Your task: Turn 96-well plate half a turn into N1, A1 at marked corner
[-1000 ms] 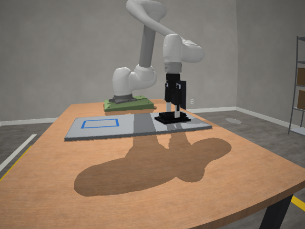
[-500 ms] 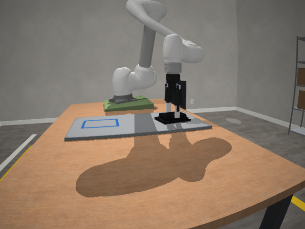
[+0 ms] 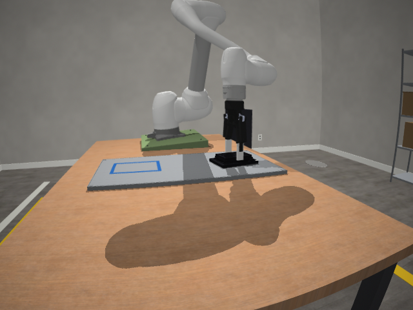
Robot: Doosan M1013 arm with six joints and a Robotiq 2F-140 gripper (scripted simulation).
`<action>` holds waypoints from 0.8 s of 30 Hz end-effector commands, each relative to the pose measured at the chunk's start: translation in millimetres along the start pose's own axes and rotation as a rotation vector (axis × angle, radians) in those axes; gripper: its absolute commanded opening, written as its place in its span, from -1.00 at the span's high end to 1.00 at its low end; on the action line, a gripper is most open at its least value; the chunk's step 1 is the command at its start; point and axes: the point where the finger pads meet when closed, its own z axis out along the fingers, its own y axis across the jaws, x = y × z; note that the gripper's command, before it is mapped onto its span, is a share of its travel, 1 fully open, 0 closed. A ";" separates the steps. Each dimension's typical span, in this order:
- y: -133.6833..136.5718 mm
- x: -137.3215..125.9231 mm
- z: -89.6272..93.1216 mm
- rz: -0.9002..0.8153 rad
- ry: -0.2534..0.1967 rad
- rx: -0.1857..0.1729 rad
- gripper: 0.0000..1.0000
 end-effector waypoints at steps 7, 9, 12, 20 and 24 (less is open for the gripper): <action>0.0 0.0 1.2 0.000 0.000 0.000 1.00; 0.0 0.0 1.6 0.000 0.000 0.000 1.00; 0.0 0.0 1.9 0.000 0.000 0.000 1.00; 0.0 0.0 3.1 0.000 0.000 0.000 1.00; 0.0 0.0 3.7 0.000 0.000 0.000 1.00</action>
